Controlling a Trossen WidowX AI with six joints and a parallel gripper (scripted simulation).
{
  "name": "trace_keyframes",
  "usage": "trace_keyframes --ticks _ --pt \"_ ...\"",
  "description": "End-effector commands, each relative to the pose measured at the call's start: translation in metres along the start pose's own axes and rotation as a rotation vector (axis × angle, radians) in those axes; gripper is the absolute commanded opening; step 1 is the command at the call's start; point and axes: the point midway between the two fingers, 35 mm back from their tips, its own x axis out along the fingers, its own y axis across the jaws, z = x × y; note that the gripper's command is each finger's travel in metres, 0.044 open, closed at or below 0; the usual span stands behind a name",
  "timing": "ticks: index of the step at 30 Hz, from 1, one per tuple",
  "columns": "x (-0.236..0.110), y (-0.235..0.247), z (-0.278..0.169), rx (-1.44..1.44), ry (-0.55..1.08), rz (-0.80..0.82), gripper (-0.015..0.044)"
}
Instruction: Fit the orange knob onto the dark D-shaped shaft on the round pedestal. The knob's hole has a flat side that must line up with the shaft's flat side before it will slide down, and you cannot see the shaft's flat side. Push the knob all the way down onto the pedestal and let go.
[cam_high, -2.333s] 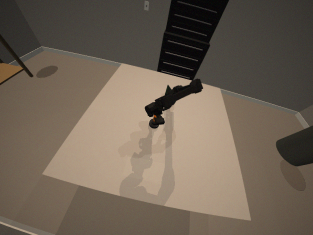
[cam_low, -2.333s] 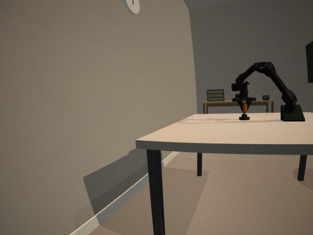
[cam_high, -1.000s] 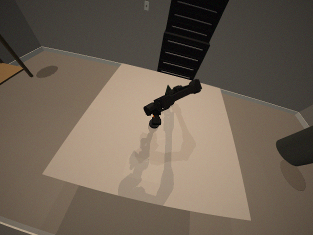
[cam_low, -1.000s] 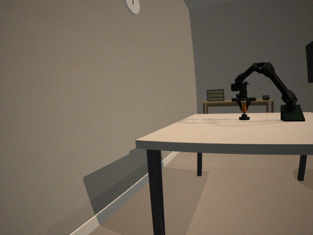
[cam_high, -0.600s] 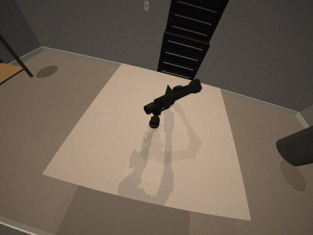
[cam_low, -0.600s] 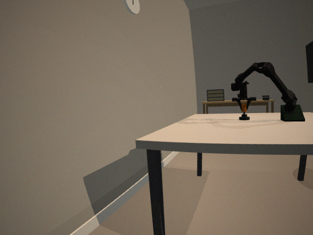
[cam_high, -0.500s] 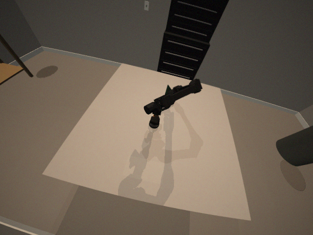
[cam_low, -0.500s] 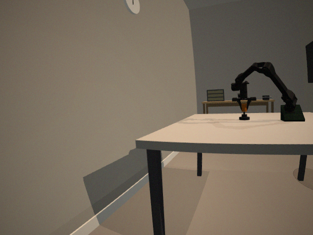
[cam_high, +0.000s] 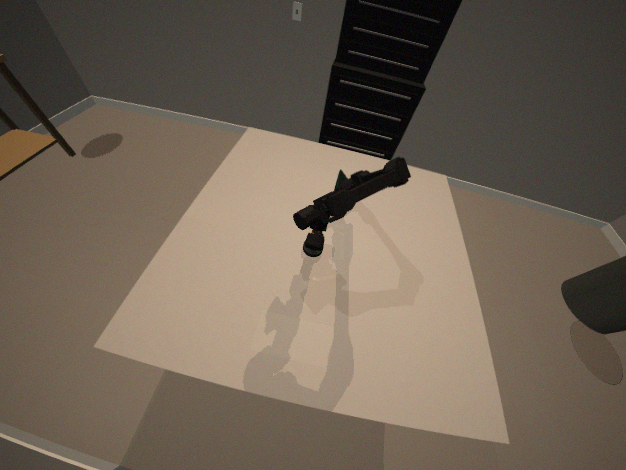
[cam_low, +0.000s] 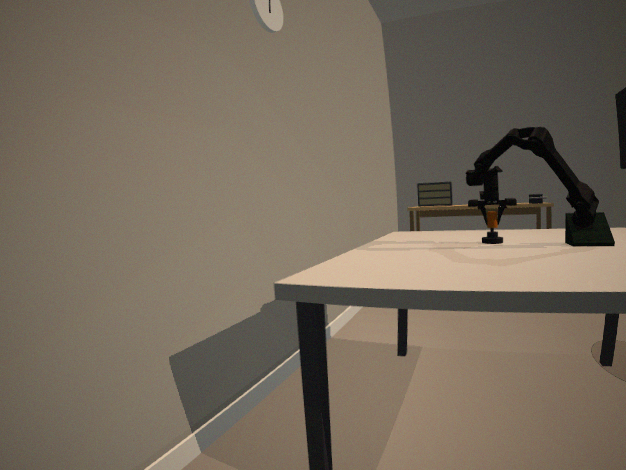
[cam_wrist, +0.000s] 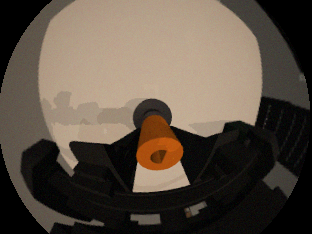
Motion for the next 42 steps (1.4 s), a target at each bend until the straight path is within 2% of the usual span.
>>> trace_keyframes --ticks 1,42 --pt "0.0004 -0.0001 -0.0007 -0.015 0.001 0.002 0.0" --pt "-0.0066 0.0003 0.0004 0.029 0.001 0.002 0.0"
